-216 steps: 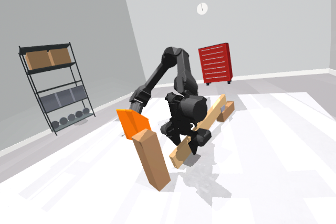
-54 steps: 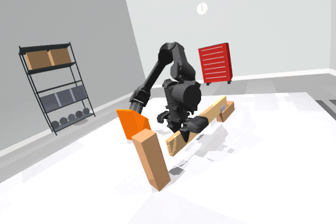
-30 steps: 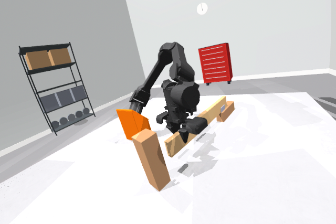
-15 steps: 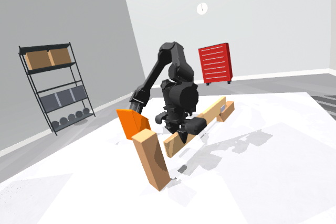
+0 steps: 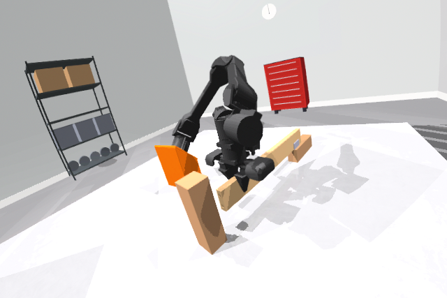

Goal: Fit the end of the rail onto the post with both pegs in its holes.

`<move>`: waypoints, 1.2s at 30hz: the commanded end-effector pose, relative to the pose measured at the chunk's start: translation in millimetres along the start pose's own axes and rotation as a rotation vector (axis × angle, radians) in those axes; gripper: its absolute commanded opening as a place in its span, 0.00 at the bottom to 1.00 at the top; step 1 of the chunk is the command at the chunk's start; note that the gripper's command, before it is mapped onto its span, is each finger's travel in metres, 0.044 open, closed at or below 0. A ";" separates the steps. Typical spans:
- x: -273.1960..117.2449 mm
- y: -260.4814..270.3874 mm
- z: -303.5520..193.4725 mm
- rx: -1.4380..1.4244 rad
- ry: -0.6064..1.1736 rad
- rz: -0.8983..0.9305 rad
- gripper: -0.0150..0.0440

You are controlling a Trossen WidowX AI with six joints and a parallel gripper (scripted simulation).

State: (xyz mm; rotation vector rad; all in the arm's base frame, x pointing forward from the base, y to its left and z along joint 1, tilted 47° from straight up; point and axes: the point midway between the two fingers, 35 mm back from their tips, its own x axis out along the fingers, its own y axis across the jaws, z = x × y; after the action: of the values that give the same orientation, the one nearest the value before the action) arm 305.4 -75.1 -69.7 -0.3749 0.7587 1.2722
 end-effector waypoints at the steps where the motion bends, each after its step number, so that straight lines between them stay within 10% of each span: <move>1: -1.8 -2.4 -1.9 -0.004 0.002 -0.008 0.25; 36: -2.1 -2.4 -12.2 -0.004 0.003 -0.008 0.25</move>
State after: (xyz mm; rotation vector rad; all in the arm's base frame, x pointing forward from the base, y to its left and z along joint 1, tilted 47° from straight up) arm 302.8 -82.1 -77.0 -0.3769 0.7580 1.2724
